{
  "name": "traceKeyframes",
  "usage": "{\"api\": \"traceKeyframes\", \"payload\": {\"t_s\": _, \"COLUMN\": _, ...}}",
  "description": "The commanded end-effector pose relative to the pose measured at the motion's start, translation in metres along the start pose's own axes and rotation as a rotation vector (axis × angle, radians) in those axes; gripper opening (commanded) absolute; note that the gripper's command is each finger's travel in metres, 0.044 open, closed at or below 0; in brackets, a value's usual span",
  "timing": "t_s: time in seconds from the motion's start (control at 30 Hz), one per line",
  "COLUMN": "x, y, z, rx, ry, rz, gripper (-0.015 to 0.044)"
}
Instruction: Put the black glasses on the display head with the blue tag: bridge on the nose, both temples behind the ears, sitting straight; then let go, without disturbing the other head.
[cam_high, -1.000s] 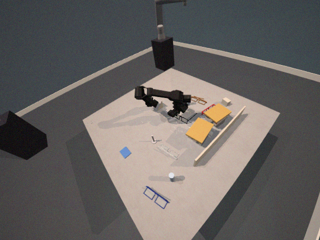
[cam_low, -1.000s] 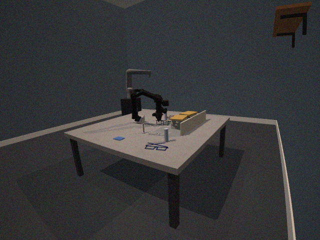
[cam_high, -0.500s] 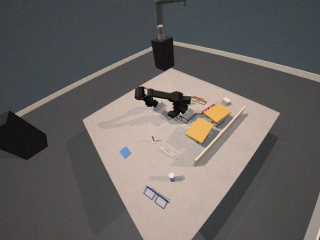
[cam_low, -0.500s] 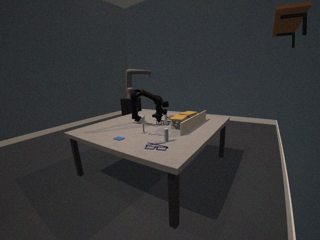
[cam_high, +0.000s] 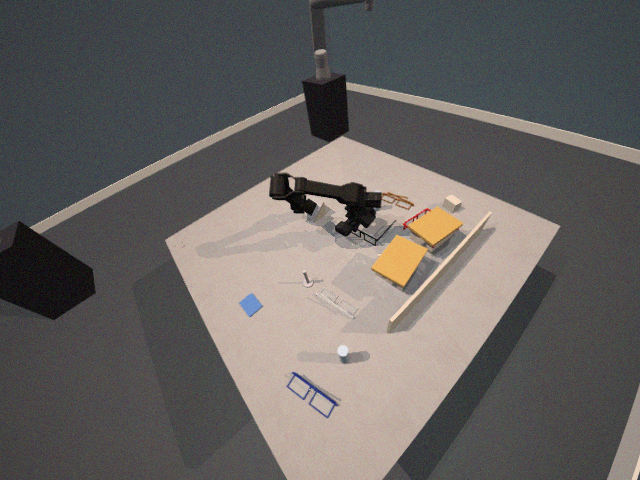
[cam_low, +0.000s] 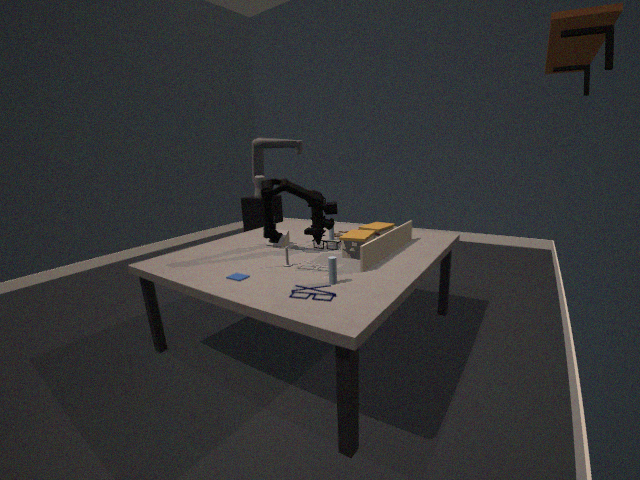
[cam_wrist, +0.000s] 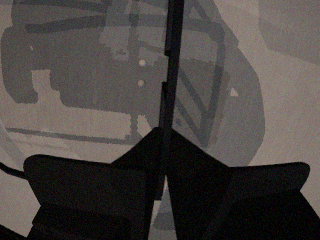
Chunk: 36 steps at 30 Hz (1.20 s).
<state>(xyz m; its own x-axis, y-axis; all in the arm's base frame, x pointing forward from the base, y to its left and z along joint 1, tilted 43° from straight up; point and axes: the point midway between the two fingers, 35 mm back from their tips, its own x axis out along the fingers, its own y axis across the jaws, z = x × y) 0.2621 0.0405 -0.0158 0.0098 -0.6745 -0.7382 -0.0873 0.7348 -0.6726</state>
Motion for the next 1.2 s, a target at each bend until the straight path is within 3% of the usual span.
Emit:
{"api": "traceKeyframes", "payload": {"t_s": 0.0, "x": 0.0, "y": 0.0, "z": 0.0, "rx": 0.001, "ry": 0.0, "rz": 0.0, "gripper": 0.0}}
{"api": "traceKeyframes", "payload": {"t_s": 0.2, "x": -0.013, "y": 0.001, "z": 0.002, "rx": 0.0, "ry": 0.0, "rz": 0.002, "gripper": 0.0}}
{"api": "traceKeyframes", "payload": {"t_s": 0.77, "x": -0.096, "y": 0.003, "z": 0.004, "rx": -0.005, "ry": 0.0, "rz": -0.001, "gripper": 0.0}}
{"api": "traceKeyframes", "payload": {"t_s": 1.17, "x": -0.104, "y": 0.012, "z": 0.0, "rx": 0.173, "ry": -0.069, "rz": -0.033, "gripper": 0.0}}
